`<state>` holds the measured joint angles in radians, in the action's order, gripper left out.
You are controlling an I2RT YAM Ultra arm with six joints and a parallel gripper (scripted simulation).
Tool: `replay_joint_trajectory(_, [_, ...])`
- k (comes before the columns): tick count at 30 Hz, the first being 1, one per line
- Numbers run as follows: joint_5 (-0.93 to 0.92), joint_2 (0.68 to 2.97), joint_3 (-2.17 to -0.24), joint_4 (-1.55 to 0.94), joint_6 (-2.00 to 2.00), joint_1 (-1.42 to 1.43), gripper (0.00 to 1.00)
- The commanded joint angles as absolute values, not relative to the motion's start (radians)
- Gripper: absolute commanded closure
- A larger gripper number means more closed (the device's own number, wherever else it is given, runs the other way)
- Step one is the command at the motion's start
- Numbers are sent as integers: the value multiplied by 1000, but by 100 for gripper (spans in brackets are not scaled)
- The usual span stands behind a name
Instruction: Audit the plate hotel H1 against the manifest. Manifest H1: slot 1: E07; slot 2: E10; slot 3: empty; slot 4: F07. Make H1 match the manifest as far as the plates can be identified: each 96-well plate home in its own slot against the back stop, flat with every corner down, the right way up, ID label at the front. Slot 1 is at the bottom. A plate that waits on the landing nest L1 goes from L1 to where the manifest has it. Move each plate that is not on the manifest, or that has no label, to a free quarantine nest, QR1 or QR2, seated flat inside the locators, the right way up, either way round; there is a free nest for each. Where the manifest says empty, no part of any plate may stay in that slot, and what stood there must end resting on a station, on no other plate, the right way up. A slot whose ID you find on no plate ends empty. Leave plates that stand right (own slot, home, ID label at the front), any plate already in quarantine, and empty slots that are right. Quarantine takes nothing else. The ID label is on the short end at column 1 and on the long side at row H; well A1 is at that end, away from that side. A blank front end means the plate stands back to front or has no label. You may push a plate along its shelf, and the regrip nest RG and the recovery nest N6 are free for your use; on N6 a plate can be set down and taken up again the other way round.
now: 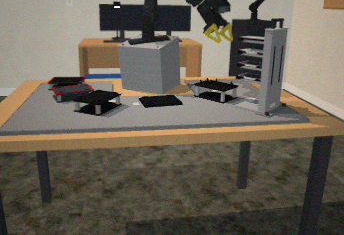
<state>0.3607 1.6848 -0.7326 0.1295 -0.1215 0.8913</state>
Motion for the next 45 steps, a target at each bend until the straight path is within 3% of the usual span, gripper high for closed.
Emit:
replay_joint_trajectory(1, [357, 1698, -726, 189, -112, 881, 0])
replay_joint_trajectory(24, [342, 1805, -666, 350, -97, 864, 0])
replay_joint_trajectory(45, [328, 1859, -780, 315, -83, 842, 0])
